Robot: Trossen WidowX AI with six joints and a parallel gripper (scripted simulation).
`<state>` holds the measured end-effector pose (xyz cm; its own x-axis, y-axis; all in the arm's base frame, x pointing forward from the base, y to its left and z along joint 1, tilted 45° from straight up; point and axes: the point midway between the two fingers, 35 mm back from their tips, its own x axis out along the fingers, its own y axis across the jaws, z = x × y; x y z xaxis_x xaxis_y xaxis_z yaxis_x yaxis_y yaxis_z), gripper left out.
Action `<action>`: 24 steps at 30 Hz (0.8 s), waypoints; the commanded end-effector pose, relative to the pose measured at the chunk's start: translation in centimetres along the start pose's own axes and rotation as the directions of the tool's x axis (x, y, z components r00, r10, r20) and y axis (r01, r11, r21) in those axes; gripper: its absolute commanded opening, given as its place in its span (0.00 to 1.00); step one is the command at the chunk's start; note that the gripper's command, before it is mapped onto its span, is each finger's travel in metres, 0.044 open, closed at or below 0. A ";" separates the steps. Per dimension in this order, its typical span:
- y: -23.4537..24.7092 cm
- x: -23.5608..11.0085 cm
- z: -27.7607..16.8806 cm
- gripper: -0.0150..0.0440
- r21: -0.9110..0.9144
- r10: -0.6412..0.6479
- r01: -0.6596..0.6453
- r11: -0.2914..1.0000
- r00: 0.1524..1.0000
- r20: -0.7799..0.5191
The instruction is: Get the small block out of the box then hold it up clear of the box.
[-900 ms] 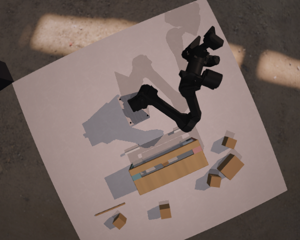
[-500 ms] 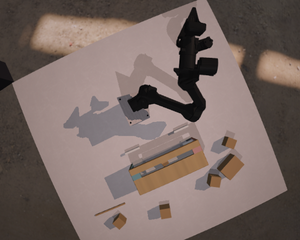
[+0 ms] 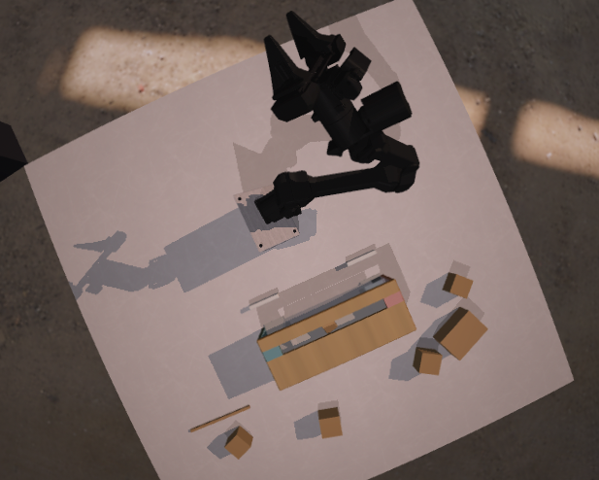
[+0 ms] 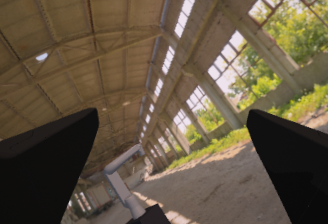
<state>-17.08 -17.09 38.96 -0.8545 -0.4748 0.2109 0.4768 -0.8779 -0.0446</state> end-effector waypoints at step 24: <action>27.3 -21.7 -11.6 0.93 -0.613 0.794 -0.685 -0.394 0.082 -0.602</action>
<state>8.89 -32.26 23.14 0.0945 -0.8356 -0.5412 0.4143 0.5273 -0.7418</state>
